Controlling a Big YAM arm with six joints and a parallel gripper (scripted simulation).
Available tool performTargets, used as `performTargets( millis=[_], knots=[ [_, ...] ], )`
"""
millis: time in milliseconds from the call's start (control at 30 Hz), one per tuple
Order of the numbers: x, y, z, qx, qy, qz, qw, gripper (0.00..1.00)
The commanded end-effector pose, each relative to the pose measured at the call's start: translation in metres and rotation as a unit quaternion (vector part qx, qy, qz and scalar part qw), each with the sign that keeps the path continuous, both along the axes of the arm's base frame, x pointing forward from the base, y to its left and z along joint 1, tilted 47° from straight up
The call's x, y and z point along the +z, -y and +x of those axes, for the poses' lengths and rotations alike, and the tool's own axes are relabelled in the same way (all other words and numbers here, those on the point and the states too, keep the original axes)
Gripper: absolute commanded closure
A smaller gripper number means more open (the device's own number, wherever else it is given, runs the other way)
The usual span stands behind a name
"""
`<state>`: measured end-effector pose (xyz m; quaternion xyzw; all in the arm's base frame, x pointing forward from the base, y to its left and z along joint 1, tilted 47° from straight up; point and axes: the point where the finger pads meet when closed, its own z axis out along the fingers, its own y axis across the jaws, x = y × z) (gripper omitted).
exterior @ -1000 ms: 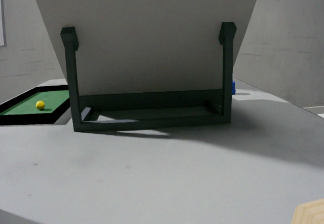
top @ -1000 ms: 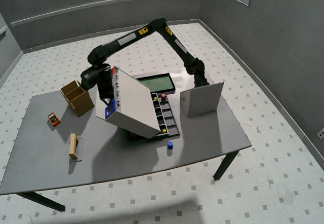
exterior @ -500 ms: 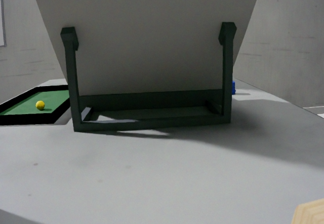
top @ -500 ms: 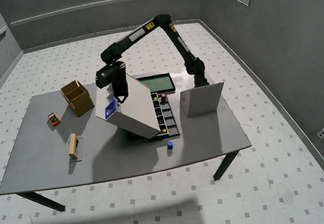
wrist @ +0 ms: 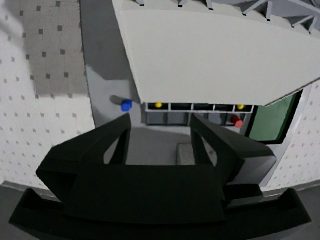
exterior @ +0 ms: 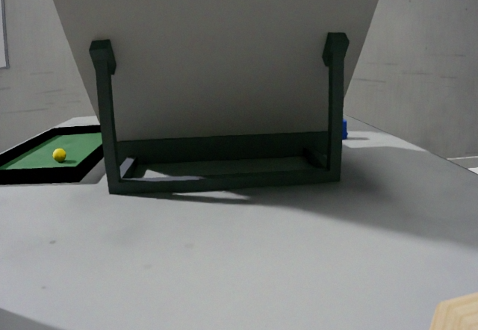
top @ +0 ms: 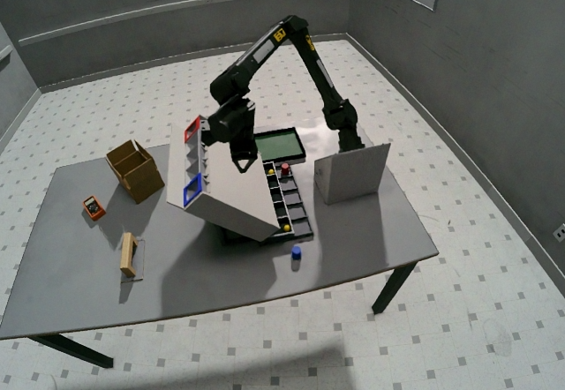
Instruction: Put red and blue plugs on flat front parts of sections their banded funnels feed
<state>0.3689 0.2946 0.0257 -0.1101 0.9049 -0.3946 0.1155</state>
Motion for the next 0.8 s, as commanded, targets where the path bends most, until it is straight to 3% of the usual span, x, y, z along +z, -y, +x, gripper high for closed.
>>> performTargets(
  millis=[0,333,767],
  knots=[
    [0.01,-0.013,-0.013,0.003,0.022,0.021,1.0,0.44],
    [0.016,-0.018,-0.011,0.002,0.029,0.028,0.999,0.44],
    [0.014,0.01,-0.028,0.021,0.027,0.018,0.999,0.44]
  ],
)
